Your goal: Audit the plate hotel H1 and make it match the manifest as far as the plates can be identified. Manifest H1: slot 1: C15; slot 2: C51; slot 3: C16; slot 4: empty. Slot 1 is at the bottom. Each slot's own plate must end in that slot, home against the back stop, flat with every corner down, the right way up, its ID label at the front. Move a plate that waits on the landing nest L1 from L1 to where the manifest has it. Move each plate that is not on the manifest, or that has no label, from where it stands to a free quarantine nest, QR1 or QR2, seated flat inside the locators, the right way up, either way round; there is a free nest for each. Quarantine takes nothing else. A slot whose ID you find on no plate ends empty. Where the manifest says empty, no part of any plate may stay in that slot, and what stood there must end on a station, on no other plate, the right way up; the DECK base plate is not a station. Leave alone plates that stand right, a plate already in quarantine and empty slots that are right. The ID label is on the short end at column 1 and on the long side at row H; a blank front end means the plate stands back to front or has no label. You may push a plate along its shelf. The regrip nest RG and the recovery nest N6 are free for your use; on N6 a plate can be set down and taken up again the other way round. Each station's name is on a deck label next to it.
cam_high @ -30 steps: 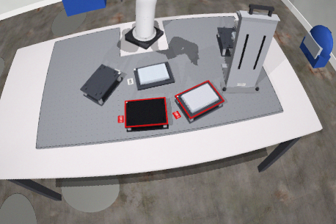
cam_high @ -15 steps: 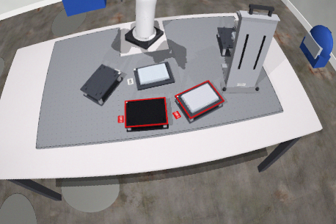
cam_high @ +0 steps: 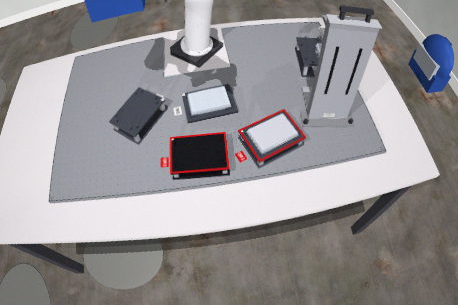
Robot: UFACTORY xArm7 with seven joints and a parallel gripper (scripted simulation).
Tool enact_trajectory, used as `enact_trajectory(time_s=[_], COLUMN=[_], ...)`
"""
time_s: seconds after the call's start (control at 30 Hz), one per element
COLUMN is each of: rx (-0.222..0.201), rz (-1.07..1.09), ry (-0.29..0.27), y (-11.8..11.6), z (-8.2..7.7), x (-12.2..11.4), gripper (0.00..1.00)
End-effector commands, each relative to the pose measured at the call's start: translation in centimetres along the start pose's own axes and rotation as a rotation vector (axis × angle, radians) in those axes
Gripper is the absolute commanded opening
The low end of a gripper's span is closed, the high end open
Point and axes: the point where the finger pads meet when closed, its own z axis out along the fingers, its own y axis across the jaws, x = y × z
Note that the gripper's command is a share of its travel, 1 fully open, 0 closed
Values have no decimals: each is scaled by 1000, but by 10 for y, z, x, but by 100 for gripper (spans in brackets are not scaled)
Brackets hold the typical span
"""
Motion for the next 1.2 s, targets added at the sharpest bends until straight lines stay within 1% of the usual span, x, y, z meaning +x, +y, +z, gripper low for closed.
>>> enact_trajectory(time_s=[0.0, 0.1, 0.43, 0.67, 0.73, 1.17], rx=[3, 3, 3, 3, 3, 3], rz=[-1, -1, -1, -1, -1, -1], ry=[-1, 0, 0, 0, 0, 0], y=[5, 9, 9, 9, 9, 9], z=[-1, -1, -1, 11, 11, 32], x=[20, 34, 34, 34, 34, 34], gripper=[100, 100, 100, 100, 100, 100])
